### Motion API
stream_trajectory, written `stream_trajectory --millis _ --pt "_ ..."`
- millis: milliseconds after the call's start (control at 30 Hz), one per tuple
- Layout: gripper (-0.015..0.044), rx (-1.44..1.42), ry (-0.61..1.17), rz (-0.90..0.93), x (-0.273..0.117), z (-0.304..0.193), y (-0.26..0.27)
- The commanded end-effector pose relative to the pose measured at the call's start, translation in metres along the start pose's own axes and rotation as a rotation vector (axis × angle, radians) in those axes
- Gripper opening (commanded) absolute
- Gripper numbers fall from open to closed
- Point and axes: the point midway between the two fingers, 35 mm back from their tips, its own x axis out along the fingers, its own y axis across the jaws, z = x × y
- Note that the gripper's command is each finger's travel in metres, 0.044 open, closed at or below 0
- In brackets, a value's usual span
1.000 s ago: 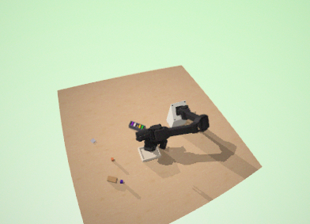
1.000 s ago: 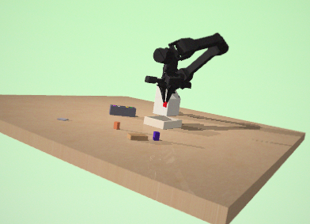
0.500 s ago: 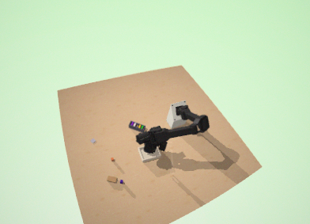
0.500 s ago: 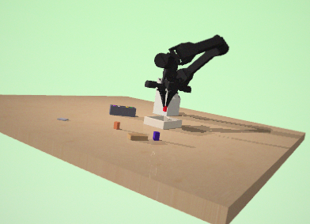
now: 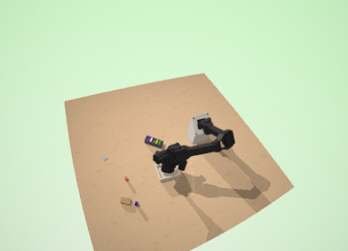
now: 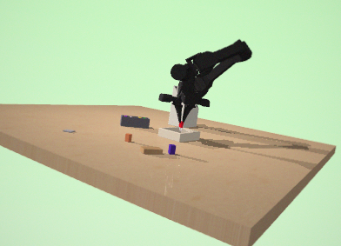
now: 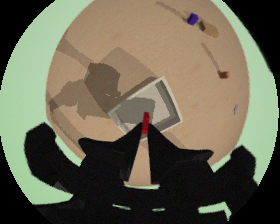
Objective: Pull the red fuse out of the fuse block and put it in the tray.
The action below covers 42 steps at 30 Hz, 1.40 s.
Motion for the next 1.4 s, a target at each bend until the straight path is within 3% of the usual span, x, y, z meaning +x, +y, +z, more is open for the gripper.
stream_trajectory --millis 0,300,433,1367 --pt "0.0105 -0.001 0.0 0.0 -0.001 0.0 0.0" --pt "0.033 -0.001 0.0 -0.001 -0.003 0.0 0.0" --pt "0.033 0.004 0.003 -0.003 -0.037 -0.001 -0.001" --pt "0.033 0.007 0.007 -0.007 -0.036 -0.002 -0.001"
